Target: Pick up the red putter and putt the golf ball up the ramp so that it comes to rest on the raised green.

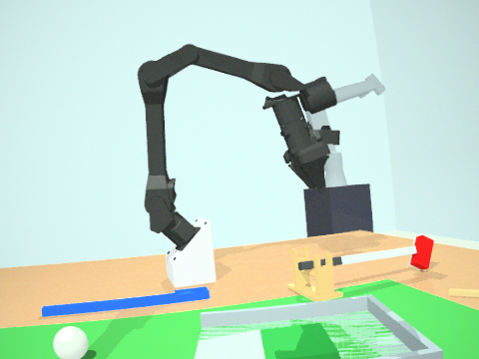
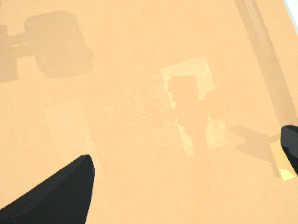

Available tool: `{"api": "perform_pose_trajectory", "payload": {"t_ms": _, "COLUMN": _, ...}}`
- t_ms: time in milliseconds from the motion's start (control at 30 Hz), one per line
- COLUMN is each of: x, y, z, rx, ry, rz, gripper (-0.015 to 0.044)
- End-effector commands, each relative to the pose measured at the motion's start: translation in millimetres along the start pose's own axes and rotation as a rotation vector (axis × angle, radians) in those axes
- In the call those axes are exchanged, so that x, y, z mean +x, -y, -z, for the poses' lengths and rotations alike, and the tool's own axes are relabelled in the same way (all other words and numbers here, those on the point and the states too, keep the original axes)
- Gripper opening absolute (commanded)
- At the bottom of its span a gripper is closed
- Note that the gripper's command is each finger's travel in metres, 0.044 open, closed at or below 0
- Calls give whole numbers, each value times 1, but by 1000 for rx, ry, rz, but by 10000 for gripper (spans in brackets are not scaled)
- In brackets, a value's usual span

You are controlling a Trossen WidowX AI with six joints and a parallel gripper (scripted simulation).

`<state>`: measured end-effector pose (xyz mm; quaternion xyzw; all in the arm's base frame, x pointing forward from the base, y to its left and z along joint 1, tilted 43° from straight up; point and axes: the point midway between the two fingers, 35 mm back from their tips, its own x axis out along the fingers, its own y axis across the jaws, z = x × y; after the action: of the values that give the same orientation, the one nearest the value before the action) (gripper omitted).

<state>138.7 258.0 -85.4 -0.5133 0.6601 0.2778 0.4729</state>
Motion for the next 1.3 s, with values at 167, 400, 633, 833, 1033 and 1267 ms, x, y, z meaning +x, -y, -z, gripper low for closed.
{"api": "perform_pose_trajectory", "payload": {"t_ms": 167, "x": 63, "y": 136, "z": 18, "rx": -217, "ry": -61, "rz": 20, "gripper": 440}}
{"api": "perform_pose_trajectory", "payload": {"t_ms": 400, "x": 72, "y": 152, "z": 24, "rx": -244, "ry": -75, "rz": 17, "gripper": 440}}
{"api": "perform_pose_trajectory", "payload": {"t_ms": 633, "x": 88, "y": 154, "z": 26, "rx": -244, "ry": -75, "rz": 18, "gripper": 440}}
{"api": "perform_pose_trajectory", "payload": {"t_ms": 833, "x": 100, "y": 156, "z": 29, "rx": -244, "ry": -75, "rz": 18, "gripper": 440}}
{"api": "perform_pose_trajectory", "payload": {"t_ms": 1033, "x": 118, "y": 157, "z": 35, "rx": -243, "ry": -76, "rz": 18, "gripper": 440}}
{"api": "perform_pose_trajectory", "payload": {"t_ms": 1267, "x": 124, "y": 158, "z": 37, "rx": -243, "ry": -76, "rz": 18, "gripper": 440}}
